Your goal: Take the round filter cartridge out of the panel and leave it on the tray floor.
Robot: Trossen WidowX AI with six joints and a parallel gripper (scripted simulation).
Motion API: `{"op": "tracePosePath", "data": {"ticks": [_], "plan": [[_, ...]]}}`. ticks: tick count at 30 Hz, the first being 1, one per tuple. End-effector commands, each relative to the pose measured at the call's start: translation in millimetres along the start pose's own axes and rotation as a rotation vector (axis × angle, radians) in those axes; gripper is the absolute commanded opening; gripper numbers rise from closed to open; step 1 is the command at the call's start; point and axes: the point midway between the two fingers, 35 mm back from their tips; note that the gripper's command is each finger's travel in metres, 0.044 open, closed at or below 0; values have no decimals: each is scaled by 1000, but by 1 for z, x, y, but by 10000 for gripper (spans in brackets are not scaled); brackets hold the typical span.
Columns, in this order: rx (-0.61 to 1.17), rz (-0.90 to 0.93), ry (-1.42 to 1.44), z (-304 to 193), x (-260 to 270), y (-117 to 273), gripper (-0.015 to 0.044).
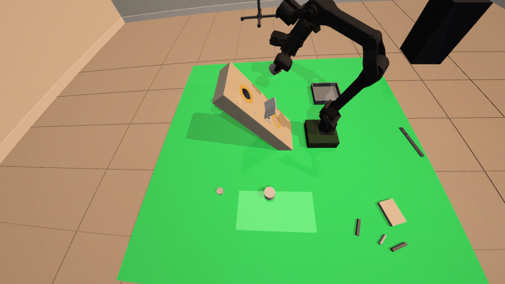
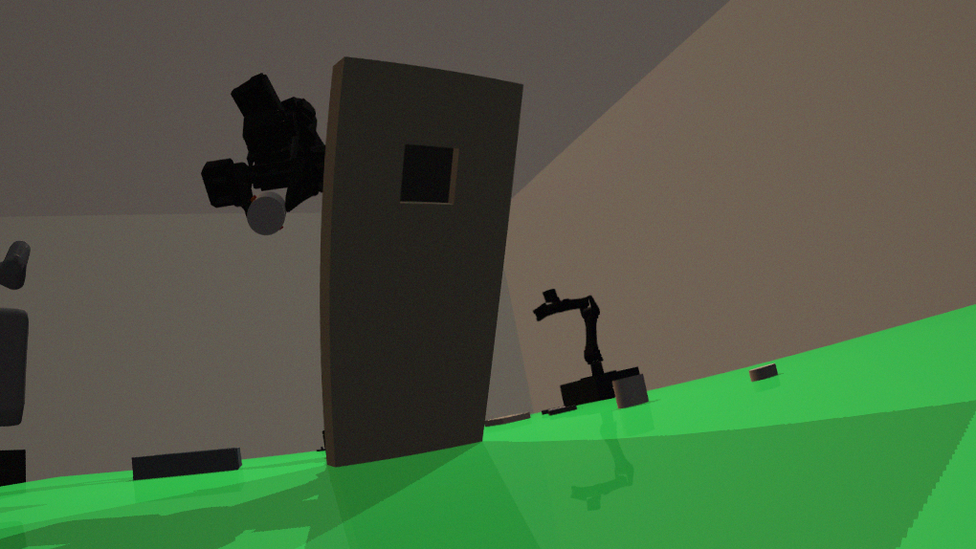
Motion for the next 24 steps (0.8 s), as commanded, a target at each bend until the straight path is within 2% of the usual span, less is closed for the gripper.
{"op": "tracePosePath", "data": {"ticks": [1, 24], "plan": [[0, -58, -96, -9, -19, 0, 0], [14, -388, -659, -91, -115, 8, 0]]}}
Point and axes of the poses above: the point midway between the two fingers, 35 mm back from their tips, its own y axis back along the fingers, its own x axis across the jaws, z = x × y, and after that the axes turned 6 degrees about y, right-handed
